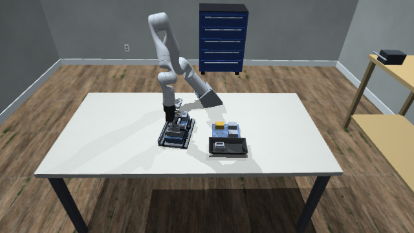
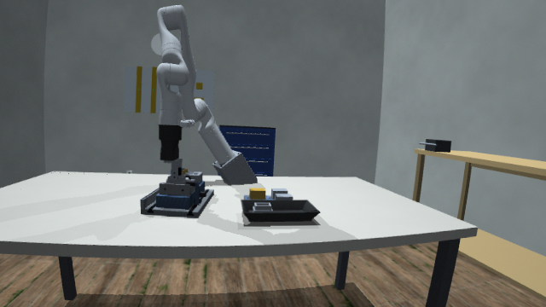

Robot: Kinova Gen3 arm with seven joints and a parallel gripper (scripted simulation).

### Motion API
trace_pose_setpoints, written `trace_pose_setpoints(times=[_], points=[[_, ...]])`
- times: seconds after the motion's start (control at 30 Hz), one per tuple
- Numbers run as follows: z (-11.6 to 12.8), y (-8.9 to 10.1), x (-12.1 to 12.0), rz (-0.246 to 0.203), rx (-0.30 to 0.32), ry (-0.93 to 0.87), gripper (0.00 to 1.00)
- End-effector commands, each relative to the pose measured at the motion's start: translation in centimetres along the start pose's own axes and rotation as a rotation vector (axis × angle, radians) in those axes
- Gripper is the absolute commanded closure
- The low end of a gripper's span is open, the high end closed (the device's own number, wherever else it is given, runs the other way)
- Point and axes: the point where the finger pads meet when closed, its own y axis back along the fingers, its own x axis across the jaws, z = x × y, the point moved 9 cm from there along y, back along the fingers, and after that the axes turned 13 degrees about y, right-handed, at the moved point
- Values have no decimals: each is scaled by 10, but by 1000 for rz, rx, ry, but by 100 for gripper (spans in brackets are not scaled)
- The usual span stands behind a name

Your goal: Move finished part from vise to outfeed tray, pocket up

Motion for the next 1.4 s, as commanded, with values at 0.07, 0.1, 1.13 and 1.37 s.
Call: trace_pose_setpoints(times=[0.07,0.1,1.13,1.37], points=[[-2,0,0,1,4,-4,100],[-2,1,1,2,4,-4,100],[-1,42,2,5,3,-6,100],[-1,46,1,4,3,-6,100]])
